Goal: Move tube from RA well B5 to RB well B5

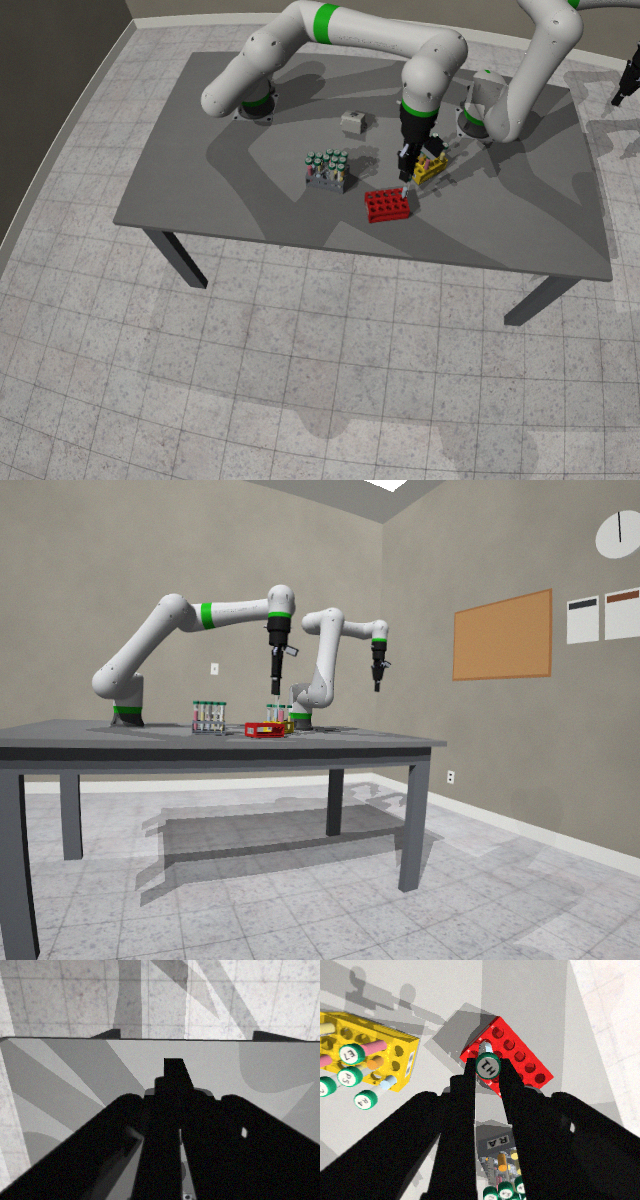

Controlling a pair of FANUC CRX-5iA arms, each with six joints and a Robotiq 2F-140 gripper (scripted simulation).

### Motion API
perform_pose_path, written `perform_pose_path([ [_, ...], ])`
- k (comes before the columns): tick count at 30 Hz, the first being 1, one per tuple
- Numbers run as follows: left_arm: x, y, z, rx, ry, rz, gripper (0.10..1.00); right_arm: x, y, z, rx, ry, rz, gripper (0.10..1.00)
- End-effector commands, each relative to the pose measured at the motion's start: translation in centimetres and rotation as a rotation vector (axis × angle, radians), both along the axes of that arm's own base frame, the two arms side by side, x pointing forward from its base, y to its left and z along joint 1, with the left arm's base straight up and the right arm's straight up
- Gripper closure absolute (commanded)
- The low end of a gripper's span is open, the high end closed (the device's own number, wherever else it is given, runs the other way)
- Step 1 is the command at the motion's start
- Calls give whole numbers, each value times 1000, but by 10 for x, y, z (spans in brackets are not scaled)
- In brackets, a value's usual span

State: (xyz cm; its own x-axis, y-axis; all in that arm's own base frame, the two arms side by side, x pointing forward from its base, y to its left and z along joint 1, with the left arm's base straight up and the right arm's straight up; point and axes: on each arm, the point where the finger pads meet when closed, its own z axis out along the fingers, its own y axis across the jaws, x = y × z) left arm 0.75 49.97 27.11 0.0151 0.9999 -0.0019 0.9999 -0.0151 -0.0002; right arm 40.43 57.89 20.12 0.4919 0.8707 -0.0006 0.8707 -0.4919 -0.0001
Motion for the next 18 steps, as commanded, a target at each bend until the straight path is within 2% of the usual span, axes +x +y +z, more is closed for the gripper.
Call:
perform_pose_path([
  [1, 0, 0, 1, 2, 0, 0, 999, 0, 0, 1, 2, -2, 0, 999],
  [18, 0, 0, 1, 2, 0, 0, 999, 0, 0, -4, 2, -2, 0, 999],
])
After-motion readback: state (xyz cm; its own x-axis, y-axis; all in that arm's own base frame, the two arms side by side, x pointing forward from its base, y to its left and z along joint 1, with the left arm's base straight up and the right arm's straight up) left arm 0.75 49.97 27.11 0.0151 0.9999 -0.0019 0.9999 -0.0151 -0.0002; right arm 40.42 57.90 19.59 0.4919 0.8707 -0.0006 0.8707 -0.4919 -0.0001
